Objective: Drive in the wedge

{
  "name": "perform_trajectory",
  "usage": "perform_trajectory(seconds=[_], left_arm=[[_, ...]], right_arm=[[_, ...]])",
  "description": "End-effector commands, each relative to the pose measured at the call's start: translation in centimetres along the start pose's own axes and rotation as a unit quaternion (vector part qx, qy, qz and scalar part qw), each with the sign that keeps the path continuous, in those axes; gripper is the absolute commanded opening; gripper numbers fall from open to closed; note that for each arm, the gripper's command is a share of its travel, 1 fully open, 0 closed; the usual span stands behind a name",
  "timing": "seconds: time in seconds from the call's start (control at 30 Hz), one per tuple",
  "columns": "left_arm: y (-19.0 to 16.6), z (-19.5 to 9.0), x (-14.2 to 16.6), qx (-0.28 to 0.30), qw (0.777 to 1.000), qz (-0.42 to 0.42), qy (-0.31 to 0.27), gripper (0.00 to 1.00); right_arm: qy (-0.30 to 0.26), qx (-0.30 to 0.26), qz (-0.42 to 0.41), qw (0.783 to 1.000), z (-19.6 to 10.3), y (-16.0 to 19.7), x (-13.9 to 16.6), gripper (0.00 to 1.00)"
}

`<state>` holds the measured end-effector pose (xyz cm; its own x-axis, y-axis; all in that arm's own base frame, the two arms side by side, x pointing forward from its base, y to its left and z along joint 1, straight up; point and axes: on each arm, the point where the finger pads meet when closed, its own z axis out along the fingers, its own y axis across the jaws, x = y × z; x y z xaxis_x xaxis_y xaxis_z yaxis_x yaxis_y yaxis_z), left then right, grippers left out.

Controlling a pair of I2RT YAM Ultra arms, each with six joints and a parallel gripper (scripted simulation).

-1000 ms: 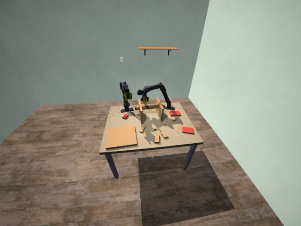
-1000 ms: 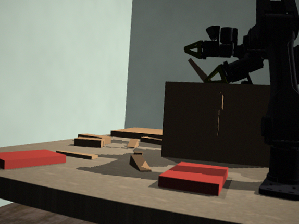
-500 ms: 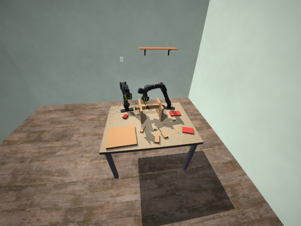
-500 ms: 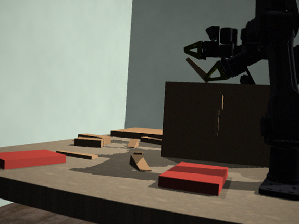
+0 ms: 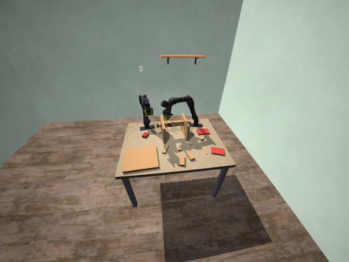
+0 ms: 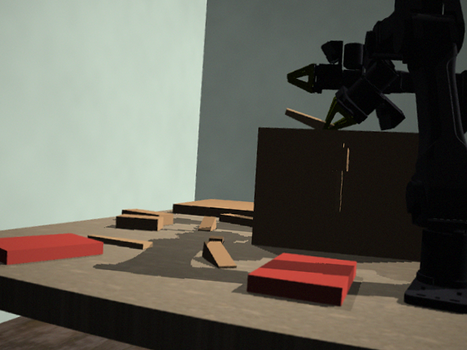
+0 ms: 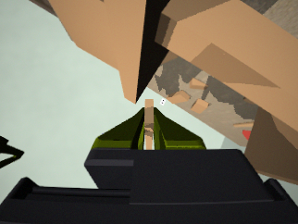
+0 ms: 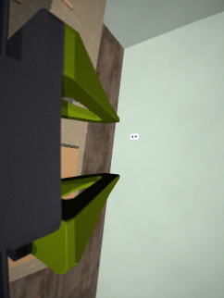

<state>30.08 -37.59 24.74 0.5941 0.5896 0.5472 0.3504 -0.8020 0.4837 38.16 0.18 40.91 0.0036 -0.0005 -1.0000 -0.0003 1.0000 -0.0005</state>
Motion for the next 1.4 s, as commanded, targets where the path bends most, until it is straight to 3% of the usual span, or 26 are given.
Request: perform_trajectory(seconds=[0.0,0.27,0.33,0.37,0.53,0.7,0.8,0.83,0.9,0.93,0.97,1.0,1.07,1.13,1.23,1.3,1.37], left_arm=[[2.2,-2.5,1.4,-0.034,0.990,-0.127,-0.059,0.02],[3.2,-3.8,1.3,-0.046,0.950,-0.272,-0.149,0.02],[3.2,-3.8,1.3,-0.046,0.950,-0.272,-0.149,0.02],[3.8,-4.4,1.5,-0.048,0.932,-0.313,-0.175,0.02],[4.9,-5.9,1.7,-0.038,0.893,-0.385,-0.232,0.02],[6.9,-7.9,2.5,-0.039,0.839,-0.458,-0.293,0.02],[8.6,-10.0,3.7,-0.045,0.800,-0.497,-0.333,0.02],[9.9,-12.2,5.4,-0.067,0.787,-0.507,-0.345,0.02],[9.9,-12.2,5.4,-0.067,0.787,-0.507,-0.345,0.02],[10.1,-12.1,5.2,-0.074,0.746,-0.541,-0.380,0.02],[10.3,-12.4,5.2,-0.070,0.732,-0.551,-0.393,0.02],[11.9,-16.9,8.1,-0.094,0.718,-0.554,-0.411,0.02],[13.7,-16.1,6.7,-0.097,0.687,-0.573,-0.435,0.02],[14.1,-20.5,10.5,-0.141,0.657,-0.584,-0.455,0.02],[15.3,-24.1,12.6,-0.180,0.610,-0.593,-0.493,0.02],[16.4,-26.8,13.2,-0.186,0.576,-0.598,-0.525,0.02],[17.0,-27.3,11.4,-0.164,0.537,-0.608,-0.561,0.02]], right_arm=[[-0.019,0.003,0.003,1.000,-0.8,-0.4,-1.6,0.43],[-0.019,0.003,0.003,1.000,-0.8,-0.4,-1.6,0.43],[-0.019,0.003,0.003,1.000,-0.8,-0.4,-1.6,0.43],[-0.019,0.003,0.003,1.000,-0.8,-0.4,-1.6,0.43],[-0.019,0.003,0.003,1.000,-0.8,-0.4,-1.6,0.43],[-0.019,0.003,0.003,1.000,-0.8,-0.4,-1.6,0.43],[-0.019,0.003,0.003,1.000,-0.8,-0.4,-1.6,0.43],[-0.019,0.003,0.003,1.000,-0.8,-0.4,-1.6,0.43],[-0.019,0.003,0.003,1.000,-0.8,-0.4,-1.6,0.43],[-0.019,0.003,0.003,1.000,-0.8,-0.4,-1.6,0.43],[-0.019,0.003,0.003,1.000,-0.8,-0.4,-1.6,0.43],[-0.019,0.003,0.003,1.000,-0.8,-0.4,-1.6,0.43],[-0.019,0.003,0.003,1.000,-0.8,-0.4,-1.6,0.43],[-0.019,0.003,0.003,1.000,-0.8,-0.4,-1.6,0.43],[-0.019,0.003,0.003,1.000,-0.8,-0.4,-1.6,0.43],[-0.019,0.003,0.003,1.000,-0.8,-0.4,-1.6,0.43],[-0.019,0.003,0.003,1.000,-0.8,-0.4,-1.6,0.43]])
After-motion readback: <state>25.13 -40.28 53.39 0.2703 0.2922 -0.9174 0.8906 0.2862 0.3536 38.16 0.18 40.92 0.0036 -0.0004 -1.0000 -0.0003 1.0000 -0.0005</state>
